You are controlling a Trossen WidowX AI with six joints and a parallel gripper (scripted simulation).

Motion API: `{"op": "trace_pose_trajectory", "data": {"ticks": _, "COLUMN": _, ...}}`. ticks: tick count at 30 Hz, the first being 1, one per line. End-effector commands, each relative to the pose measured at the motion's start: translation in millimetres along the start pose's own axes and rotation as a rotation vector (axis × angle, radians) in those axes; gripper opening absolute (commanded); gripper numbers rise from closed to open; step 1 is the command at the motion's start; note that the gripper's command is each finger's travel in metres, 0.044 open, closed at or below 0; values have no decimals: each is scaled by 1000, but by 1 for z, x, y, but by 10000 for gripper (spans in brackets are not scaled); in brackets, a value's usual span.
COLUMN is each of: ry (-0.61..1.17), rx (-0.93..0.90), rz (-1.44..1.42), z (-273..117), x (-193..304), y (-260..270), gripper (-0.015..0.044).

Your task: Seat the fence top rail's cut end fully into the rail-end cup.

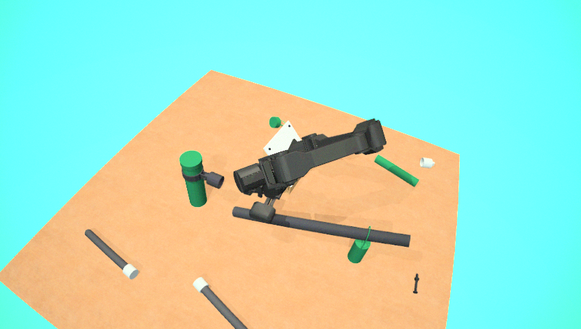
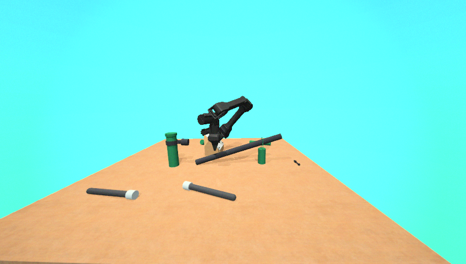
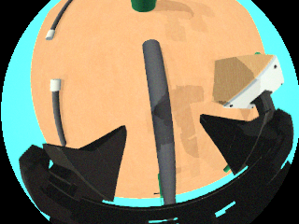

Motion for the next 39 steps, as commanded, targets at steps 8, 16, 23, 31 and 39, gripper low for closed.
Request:
{"op": "trace_pose_trajectory", "data": {"ticks": 8, "ry": 0, "rx": -9, "rz": 1, "z": 20, "x": 0, "y": 1, "gripper": 440}}
{"op": "trace_pose_trajectory", "data": {"ticks": 16, "ry": -1, "rx": -9, "rz": 1, "z": 32, "x": 0, "y": 2, "gripper": 440}}
{"op": "trace_pose_trajectory", "data": {"ticks": 23, "ry": -2, "rx": -9, "rz": 1, "z": 44, "x": 0, "y": 2, "gripper": 440}}
{"op": "trace_pose_trajectory", "data": {"ticks": 31, "ry": -1, "rx": -10, "rz": 1, "z": 57, "x": 0, "y": 2, "gripper": 440}}
{"op": "trace_pose_trajectory", "data": {"ticks": 39, "ry": 1, "rx": -10, "rz": 0, "z": 70, "x": 0, "y": 2, "gripper": 440}}
Point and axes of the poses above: the point midway between the two fingers, 35 mm back from their tips, its own z axis out along the fingers, its own y axis across the jaws, x = y × z, the point moved 5 cm from there along -z, back along the fingers
